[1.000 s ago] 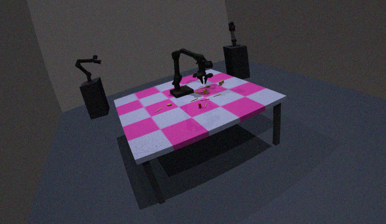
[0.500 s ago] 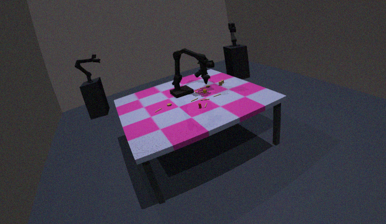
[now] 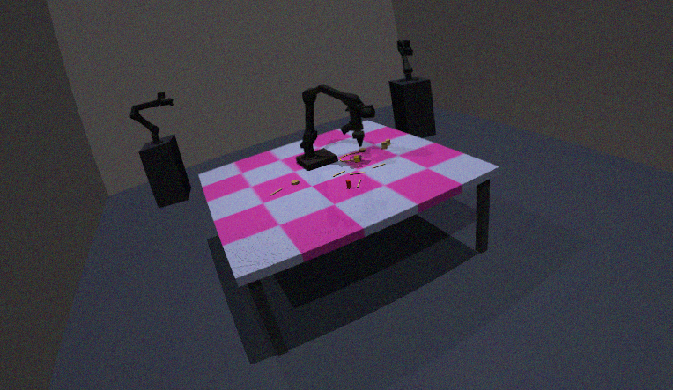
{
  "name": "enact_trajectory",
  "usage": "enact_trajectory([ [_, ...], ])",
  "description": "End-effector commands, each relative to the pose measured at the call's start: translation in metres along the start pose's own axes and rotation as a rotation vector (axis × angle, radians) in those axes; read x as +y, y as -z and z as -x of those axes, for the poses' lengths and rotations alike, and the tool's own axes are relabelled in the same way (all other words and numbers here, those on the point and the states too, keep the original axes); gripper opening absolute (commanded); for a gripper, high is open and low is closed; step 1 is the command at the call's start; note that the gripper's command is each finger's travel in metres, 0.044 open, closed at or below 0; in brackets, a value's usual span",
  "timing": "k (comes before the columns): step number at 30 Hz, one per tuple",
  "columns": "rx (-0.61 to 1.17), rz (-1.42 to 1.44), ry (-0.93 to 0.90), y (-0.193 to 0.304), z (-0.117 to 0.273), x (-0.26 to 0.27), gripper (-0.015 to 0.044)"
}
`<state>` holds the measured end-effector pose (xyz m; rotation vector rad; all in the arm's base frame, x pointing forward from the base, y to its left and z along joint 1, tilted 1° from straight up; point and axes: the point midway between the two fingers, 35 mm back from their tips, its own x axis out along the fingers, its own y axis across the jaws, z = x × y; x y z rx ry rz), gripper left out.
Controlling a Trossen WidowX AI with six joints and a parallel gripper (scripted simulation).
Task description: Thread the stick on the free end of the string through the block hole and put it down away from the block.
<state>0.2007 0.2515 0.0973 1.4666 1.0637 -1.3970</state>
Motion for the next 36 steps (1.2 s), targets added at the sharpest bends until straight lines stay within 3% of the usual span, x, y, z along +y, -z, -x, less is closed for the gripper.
enact_trajectory([
  [1,0.001,-0.005,0.006,0.001,-0.006,-0.001,0.0124],
  [36,0.001,-0.005,0.006,0.001,-0.064,-0.001,0.0124],
])
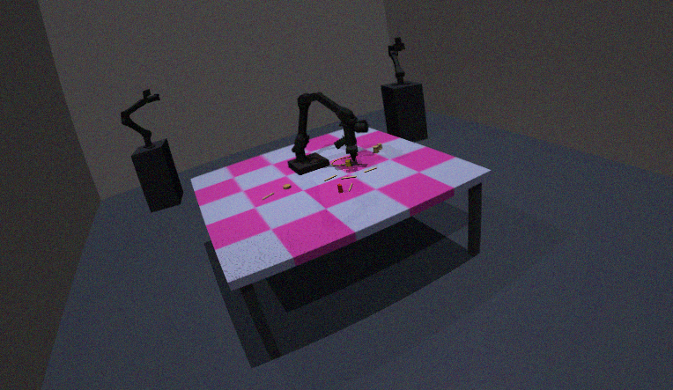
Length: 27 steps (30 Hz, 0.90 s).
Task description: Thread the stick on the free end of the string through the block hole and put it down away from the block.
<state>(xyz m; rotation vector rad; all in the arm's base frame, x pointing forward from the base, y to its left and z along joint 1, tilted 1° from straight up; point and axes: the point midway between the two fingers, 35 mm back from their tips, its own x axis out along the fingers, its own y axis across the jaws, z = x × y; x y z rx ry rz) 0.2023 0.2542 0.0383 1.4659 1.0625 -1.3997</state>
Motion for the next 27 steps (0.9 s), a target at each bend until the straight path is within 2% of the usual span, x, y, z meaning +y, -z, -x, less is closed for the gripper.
enact_trajectory([
  [1,0.003,-0.004,0.005,0.0,-0.006,-0.001,0.0124],
  [11,0.003,-0.004,0.005,-0.001,-0.017,-0.002,0.0124],
  [16,-0.003,0.0,0.001,-0.002,-0.016,-0.001,0.0],
  [27,-0.017,0.002,0.001,-0.002,-0.016,-0.001,0.0],
])
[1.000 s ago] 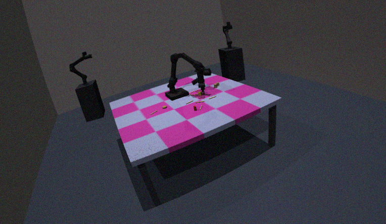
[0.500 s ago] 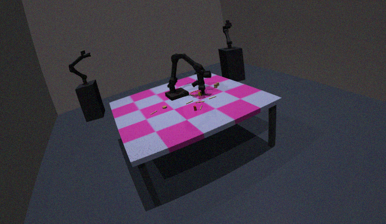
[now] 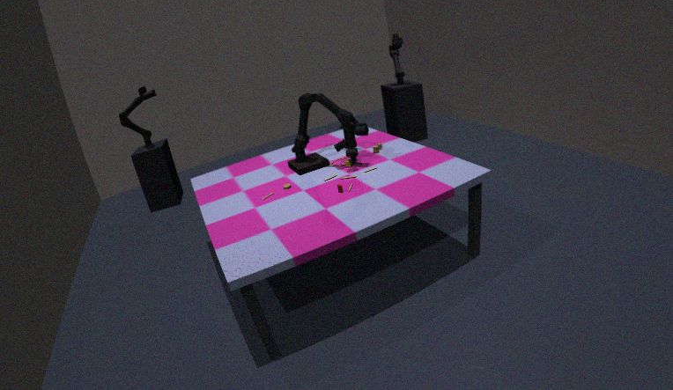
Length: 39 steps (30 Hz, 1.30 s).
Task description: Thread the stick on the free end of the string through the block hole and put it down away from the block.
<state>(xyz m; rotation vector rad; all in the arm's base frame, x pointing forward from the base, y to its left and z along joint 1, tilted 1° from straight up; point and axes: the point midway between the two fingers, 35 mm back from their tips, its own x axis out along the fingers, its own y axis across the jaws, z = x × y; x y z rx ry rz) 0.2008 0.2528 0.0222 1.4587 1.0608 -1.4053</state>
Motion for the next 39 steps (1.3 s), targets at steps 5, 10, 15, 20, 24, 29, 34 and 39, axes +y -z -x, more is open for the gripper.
enact_trajectory([
  [5,-0.068,0.012,0.006,0.001,-0.001,-0.001,0.0],
  [10,-0.071,0.009,0.014,0.0,-0.001,-0.001,0.0],
  [15,-0.071,0.009,0.016,-0.001,-0.001,-0.001,0.0],
  [20,-0.071,0.009,0.017,0.003,-0.001,-0.001,0.0],
  [24,-0.07,0.009,0.018,0.009,0.0,0.0,0.0],
  [29,-0.07,0.008,0.018,0.015,0.0,0.0,0.0],
  [34,-0.069,0.008,0.018,0.021,0.0,-0.001,0.0],
  [39,-0.069,0.008,0.017,0.027,0.001,-0.001,0.0],
])
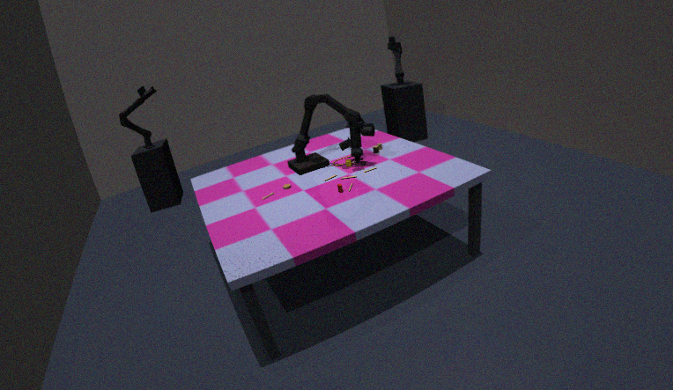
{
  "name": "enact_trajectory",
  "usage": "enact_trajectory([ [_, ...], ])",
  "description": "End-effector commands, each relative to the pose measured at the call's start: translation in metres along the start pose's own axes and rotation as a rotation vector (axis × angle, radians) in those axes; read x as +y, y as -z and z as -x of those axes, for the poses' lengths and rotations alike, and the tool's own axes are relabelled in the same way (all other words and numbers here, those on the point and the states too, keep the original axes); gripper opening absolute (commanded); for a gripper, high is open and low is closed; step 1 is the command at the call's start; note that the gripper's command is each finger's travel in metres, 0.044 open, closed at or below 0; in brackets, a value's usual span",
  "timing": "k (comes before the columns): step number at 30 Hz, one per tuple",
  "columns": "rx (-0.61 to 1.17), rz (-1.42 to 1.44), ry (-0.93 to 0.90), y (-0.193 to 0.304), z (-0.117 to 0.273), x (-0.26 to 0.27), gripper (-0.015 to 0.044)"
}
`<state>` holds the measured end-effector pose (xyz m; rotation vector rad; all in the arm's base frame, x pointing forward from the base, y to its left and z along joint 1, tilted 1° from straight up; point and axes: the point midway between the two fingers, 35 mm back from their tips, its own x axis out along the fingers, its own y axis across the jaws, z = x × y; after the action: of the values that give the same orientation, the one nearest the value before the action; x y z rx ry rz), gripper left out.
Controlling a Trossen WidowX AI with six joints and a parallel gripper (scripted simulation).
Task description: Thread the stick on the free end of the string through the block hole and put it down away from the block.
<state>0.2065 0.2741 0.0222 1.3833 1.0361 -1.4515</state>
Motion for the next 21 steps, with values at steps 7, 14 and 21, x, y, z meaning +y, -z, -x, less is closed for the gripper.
enact_trajectory([
  [7,0.004,-0.002,0.0,0.013,0.002,-0.001,0.0],
  [14,0.005,-0.002,-0.001,0.021,0.003,-0.001,0.0],
  [21,0.006,-0.003,-0.001,0.03,0.004,0.0,0.0],
])
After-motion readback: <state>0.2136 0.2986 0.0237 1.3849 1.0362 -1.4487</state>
